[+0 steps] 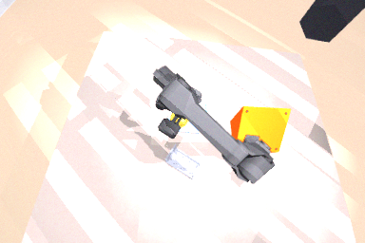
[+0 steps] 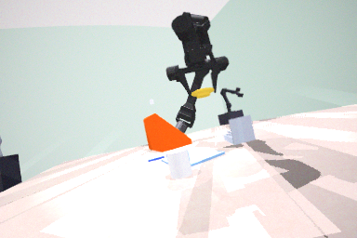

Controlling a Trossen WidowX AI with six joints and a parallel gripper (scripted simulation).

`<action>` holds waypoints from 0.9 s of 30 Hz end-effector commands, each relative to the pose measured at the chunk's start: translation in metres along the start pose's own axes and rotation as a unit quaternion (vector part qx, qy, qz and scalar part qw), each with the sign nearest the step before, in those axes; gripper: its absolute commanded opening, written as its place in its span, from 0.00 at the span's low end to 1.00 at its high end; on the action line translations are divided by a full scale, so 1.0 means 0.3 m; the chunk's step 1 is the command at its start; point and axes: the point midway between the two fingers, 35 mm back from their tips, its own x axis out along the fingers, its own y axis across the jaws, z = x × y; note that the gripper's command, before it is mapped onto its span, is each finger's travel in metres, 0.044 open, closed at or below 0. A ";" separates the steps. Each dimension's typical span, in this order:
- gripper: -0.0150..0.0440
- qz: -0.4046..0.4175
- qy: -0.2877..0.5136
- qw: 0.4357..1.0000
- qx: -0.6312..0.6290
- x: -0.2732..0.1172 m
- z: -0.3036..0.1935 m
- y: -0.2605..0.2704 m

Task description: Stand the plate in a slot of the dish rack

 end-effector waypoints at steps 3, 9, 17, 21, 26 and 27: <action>0.25 0.003 -0.001 0.995 0.104 -0.007 -0.089 0.082; 0.25 0.005 -0.008 0.978 0.207 -0.018 -0.172 0.151; 0.25 0.010 -0.015 0.940 0.341 -0.020 -0.291 0.228; 0.25 0.015 -0.018 0.914 0.405 -0.017 -0.352 0.260; 0.25 0.020 -0.020 0.876 0.482 -0.009 -0.429 0.293; 0.25 0.022 -0.020 0.867 0.497 -0.007 -0.444 0.298</action>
